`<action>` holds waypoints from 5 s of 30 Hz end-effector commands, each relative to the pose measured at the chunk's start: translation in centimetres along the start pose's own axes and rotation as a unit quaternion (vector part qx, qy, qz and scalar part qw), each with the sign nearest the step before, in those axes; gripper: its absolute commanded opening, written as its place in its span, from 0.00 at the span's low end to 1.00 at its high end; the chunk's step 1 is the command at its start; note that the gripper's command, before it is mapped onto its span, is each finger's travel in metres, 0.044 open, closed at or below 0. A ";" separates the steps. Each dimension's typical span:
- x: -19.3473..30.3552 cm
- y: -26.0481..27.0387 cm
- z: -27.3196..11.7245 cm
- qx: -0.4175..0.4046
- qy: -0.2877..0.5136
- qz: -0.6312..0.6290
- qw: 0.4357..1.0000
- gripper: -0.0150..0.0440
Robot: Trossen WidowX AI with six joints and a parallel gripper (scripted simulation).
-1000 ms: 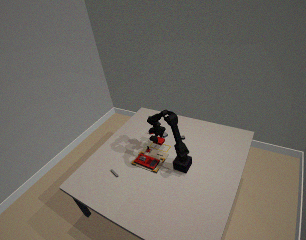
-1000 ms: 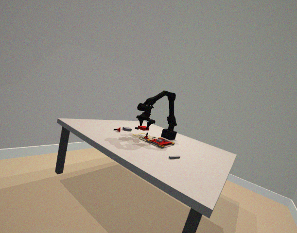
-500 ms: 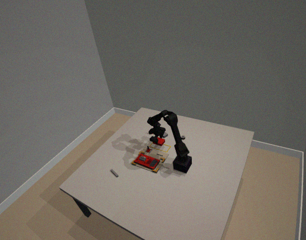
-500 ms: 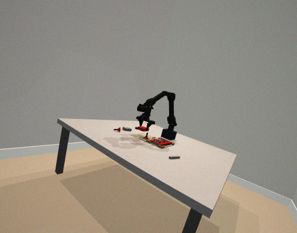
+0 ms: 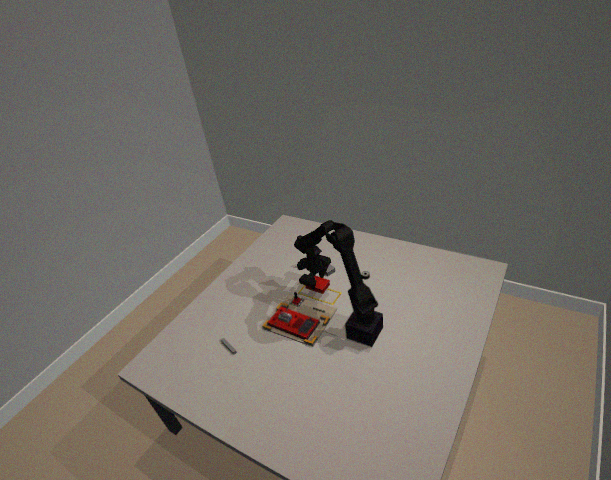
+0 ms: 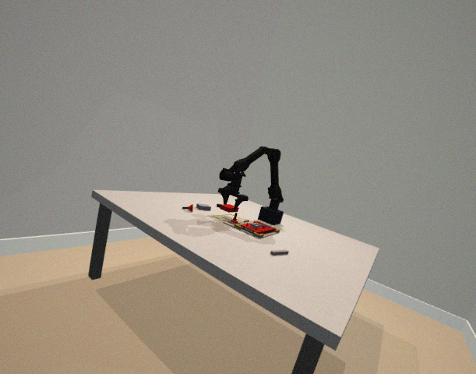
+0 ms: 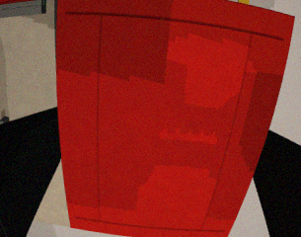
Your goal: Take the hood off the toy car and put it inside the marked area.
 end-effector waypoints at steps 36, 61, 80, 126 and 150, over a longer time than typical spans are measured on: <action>0.3 0.0 2.3 0.002 0.002 -0.001 1.000 0.25; 0.3 0.0 3.3 0.002 0.002 -0.001 1.000 0.25; 0.3 0.0 4.3 0.002 0.002 -0.001 1.000 0.25; 0.2 0.2 -2.9 0.005 0.001 0.000 1.000 1.00; 0.2 0.2 -2.9 0.005 0.001 0.000 1.000 1.00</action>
Point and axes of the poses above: the point midway between the two fingers, 35 mm back from their tips, its own z axis out along the fingers, its own y axis across the jaws, x = y × z, the point moved 6 cm from there along -z, back along the fingers, and after that the axes turned 5 degrees about z, right-handed, at the moved point
